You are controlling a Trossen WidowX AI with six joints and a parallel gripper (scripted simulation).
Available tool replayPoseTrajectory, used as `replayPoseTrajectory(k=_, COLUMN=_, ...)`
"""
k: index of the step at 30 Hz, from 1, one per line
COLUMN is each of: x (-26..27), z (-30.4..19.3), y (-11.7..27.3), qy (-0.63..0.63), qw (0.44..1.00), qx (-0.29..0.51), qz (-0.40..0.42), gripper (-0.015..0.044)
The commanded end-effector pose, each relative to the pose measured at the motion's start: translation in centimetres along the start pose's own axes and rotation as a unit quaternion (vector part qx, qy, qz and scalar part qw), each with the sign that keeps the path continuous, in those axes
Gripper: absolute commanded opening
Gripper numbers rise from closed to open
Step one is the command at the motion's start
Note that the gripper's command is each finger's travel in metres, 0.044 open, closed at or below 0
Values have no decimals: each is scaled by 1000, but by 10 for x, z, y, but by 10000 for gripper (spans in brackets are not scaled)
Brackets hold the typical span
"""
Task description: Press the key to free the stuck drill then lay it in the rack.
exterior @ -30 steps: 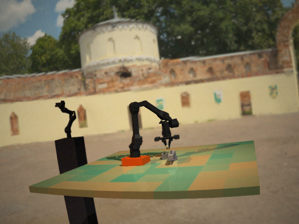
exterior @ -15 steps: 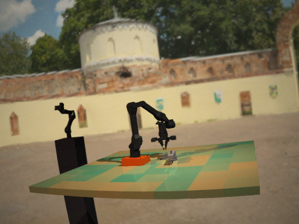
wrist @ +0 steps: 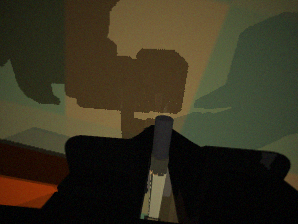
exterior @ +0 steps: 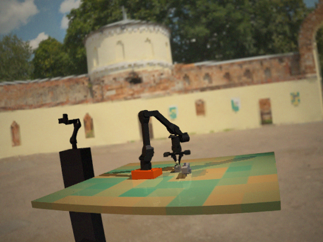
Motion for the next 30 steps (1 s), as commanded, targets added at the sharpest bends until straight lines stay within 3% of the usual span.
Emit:
replayPoseTrajectory(k=1, x=0, z=-1, y=-3, qy=-2, qw=1000, qx=2, qz=-1, gripper=0)
replayPoseTrajectory(k=28, x=1, z=-1, y=-31, qy=-2, qw=1000, qx=2, qz=-1, gripper=0)
replayPoseTrajectory(k=30, x=0, z=1, y=-24, qy=0, qw=1000, qx=-1, qz=0, gripper=53)
Point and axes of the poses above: the point midway between the two fingers, 35 mm back from their tips, its own y axis back along the fingers, its own x axis across the jaws, z = x × y, the point moved 2 cm from there along y, back along the fingers, and after that the axes turned 6 degrees about y, right-handed, at the moved point
